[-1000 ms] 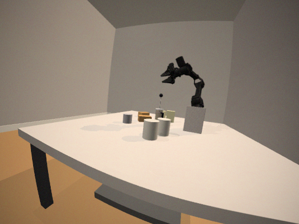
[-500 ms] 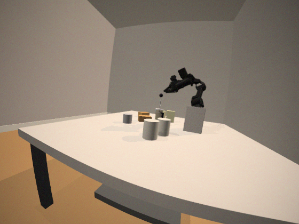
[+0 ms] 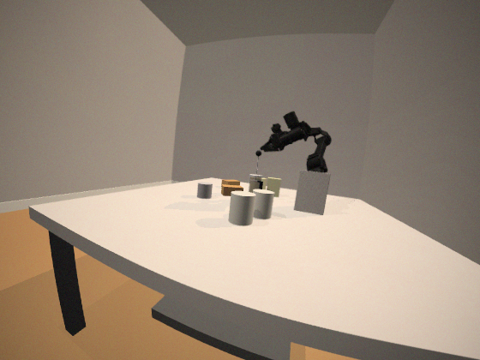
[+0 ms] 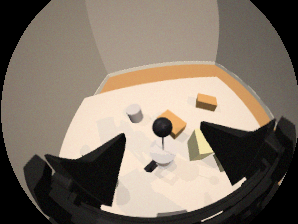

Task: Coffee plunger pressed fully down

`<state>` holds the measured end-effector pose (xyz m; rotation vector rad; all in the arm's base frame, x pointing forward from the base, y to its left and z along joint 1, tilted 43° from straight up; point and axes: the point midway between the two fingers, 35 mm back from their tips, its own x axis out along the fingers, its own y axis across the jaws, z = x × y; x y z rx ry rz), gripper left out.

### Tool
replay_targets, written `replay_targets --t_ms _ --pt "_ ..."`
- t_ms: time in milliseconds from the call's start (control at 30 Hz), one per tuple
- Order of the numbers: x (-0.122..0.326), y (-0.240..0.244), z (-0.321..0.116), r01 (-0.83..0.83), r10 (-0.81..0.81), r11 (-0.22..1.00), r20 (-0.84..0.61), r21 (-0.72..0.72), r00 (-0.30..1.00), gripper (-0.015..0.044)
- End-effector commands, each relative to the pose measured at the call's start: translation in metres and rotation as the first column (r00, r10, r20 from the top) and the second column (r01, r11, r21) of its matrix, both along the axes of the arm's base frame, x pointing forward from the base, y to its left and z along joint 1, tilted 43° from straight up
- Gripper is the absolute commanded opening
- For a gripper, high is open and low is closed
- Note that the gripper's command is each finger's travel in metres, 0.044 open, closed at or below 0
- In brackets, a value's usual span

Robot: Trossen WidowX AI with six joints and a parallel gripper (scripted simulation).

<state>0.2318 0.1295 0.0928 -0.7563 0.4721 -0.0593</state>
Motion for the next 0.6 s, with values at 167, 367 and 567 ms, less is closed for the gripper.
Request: replay_targets --t_ms 167,367,567 --pt "0.013 -0.004 -0.008 -0.004 0.004 1.000 -0.007 -0.006 1.000 0.0440" --pt "0.021 -0.007 -0.011 -0.006 0.005 1.000 -0.002 -0.008 1.000 0.0440" --pt "0.025 -0.009 -0.012 -0.006 0.006 1.000 0.001 -0.009 1.000 0.0387"
